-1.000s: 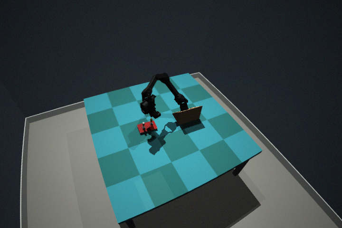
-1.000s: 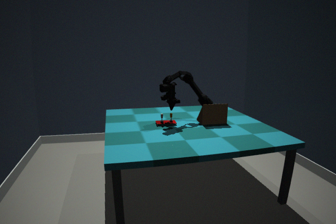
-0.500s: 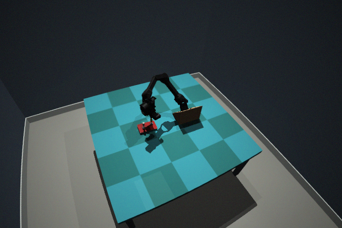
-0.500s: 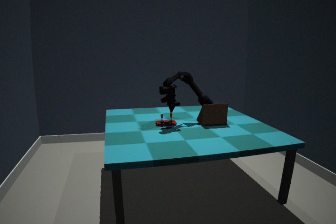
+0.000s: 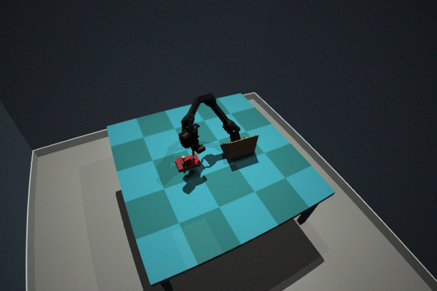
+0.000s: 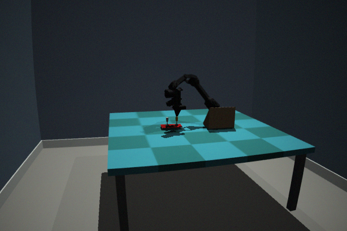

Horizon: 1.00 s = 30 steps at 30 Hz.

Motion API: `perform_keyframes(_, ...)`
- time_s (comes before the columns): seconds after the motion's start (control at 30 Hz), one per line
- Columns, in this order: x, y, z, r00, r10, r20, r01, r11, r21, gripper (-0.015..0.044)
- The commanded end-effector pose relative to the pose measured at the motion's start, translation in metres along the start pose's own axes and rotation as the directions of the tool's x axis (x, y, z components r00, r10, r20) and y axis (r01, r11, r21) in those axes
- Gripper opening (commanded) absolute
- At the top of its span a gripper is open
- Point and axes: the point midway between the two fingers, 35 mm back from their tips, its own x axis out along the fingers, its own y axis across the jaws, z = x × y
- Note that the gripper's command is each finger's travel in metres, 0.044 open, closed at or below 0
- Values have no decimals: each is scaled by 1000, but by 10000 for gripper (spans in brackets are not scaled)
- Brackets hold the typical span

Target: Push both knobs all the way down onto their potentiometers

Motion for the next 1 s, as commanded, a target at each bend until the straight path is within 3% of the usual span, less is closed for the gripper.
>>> perform_keyframes(0.0,1,-1,0,1000,-3,3,3,1000,-3,0)
perform_keyframes(0.97,4,-1,0,1000,-3,3,3,1000,-3,0)
